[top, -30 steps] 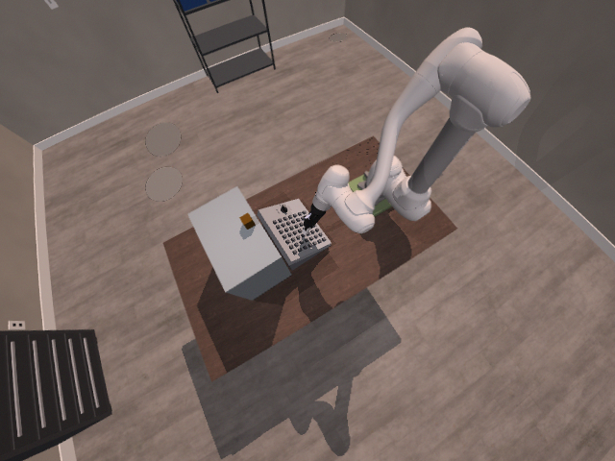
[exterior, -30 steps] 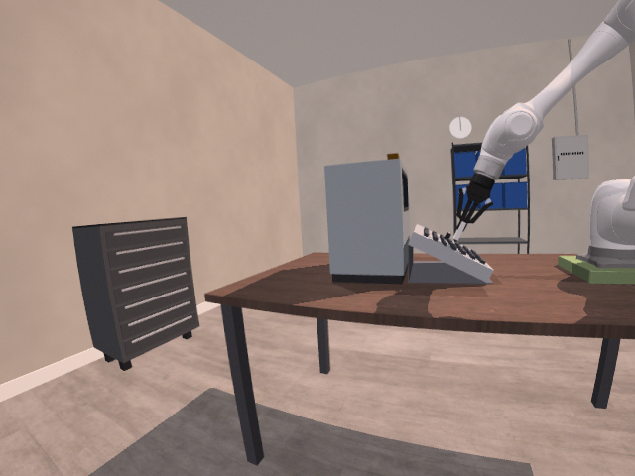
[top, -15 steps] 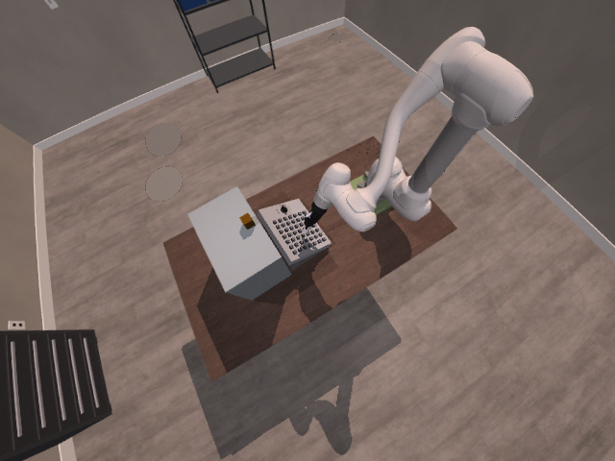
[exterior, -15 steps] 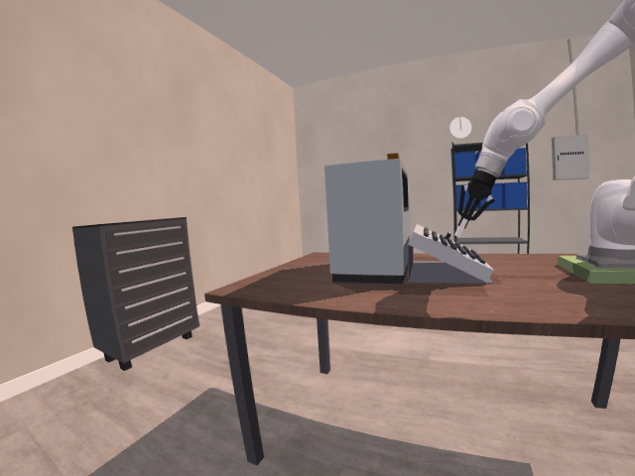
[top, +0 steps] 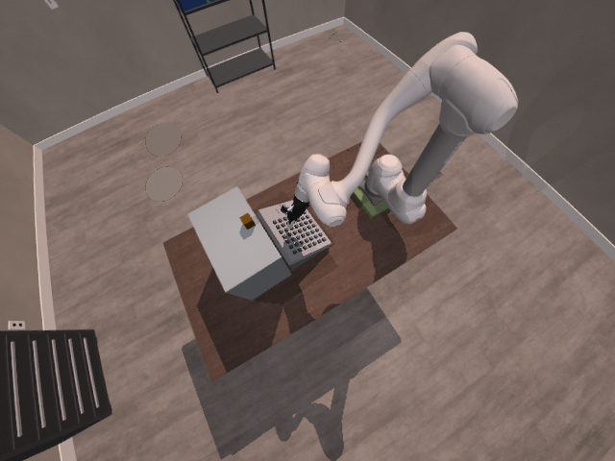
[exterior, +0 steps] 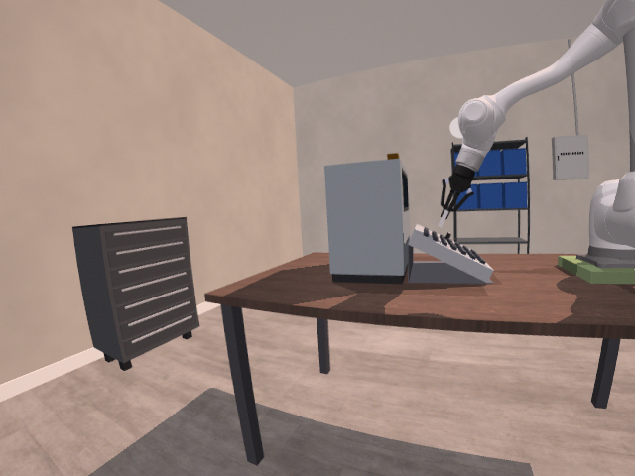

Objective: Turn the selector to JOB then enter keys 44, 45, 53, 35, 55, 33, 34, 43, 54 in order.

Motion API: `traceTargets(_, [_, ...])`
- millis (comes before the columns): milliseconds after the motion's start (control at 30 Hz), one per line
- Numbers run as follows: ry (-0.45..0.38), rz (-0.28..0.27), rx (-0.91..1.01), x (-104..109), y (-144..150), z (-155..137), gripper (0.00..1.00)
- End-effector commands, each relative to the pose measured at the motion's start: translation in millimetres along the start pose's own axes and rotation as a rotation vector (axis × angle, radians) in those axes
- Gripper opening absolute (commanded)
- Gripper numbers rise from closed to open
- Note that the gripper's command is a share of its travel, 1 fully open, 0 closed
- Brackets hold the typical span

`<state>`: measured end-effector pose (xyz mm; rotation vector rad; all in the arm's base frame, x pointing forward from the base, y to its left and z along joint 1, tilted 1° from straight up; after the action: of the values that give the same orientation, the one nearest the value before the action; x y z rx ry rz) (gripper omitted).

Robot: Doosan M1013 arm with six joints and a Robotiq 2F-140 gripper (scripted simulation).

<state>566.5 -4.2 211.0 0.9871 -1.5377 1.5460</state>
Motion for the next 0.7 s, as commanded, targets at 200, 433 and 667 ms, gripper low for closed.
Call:
traceTargets(200, [0.001,-0.002,-0.002,-1.7,-3.5,5.7,0.00])
traceTargets(433, [0.001,-0.002,-0.002,-11.4,-3.4,5.7,0.00])
traceTargets(667, [0.001,-0.002,-0.002,-19.0,-3.4,5.7,0.00])
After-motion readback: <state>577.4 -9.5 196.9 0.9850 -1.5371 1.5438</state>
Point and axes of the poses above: the point where the finger pads meet when closed, its own x axis back along the fingers, its own y axis across the jaws, z = x × y, the point moved 6 cm from there along x, back along the fingers, and after that the axes turned 2 degrees about -x, right-handed, at the moved point
